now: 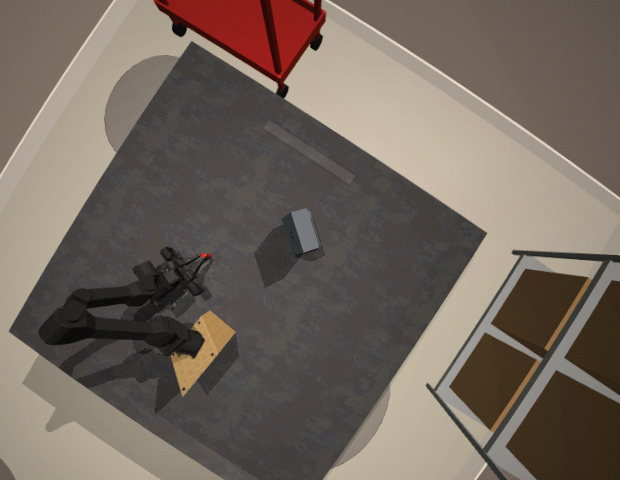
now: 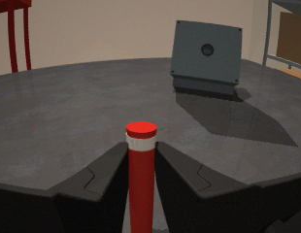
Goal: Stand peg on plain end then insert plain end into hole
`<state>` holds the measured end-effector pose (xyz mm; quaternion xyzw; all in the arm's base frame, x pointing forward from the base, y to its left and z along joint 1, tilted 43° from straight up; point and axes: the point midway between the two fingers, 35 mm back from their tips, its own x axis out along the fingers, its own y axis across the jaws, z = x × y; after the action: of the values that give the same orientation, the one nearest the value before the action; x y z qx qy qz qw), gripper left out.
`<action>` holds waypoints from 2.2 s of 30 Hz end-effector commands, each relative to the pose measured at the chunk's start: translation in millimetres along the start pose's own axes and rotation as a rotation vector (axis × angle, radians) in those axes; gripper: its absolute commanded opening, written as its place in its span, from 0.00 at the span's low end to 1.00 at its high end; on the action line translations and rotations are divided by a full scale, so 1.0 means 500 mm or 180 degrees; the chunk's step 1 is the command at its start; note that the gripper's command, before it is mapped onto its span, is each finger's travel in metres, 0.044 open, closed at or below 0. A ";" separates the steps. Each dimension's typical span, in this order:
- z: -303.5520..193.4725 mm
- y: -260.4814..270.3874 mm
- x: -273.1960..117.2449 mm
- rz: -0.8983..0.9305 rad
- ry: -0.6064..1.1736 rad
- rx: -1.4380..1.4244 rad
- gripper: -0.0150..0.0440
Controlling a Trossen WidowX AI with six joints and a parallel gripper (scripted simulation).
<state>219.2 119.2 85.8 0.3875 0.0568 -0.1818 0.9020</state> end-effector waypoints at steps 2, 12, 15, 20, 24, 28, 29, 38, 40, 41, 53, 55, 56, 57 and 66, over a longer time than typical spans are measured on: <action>-0.005 0.000 -0.002 0.0000 -0.0002 0.0000 0.34; -0.007 -0.001 -0.005 0.0000 -0.0066 0.0018 0.34; -0.007 -0.001 -0.006 0.0000 -0.0085 0.0023 0.34; -0.008 -0.002 -0.007 0.0001 -0.0117 0.0030 0.34; -0.009 -0.002 -0.008 0.0002 -0.0141 0.0034 0.34; -0.010 -0.002 -0.009 0.0004 -0.0166 0.0038 0.34; -0.010 -0.002 -0.009 0.0005 -0.0172 0.0038 0.34; -0.011 -0.002 -0.011 0.0011 -0.0227 0.0042 0.34; -0.012 -0.003 -0.012 0.0012 -0.0239 0.0042 0.34; -0.012 -0.003 -0.012 0.0013 -0.0245 0.0042 0.34; -0.007 -0.003 -0.011 0.0016 -0.0259 0.0045 0.47; -0.007 -0.003 -0.011 0.0016 -0.0259 0.0045 0.47; -0.007 -0.003 -0.011 0.0016 -0.0259 0.0045 0.47; -0.007 -0.003 -0.011 0.0016 -0.0259 0.0045 0.47; -0.007 -0.003 -0.011 0.0016 -0.0259 0.0045 0.47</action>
<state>213.7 122.5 83.6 0.3870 0.0175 -0.1955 0.9009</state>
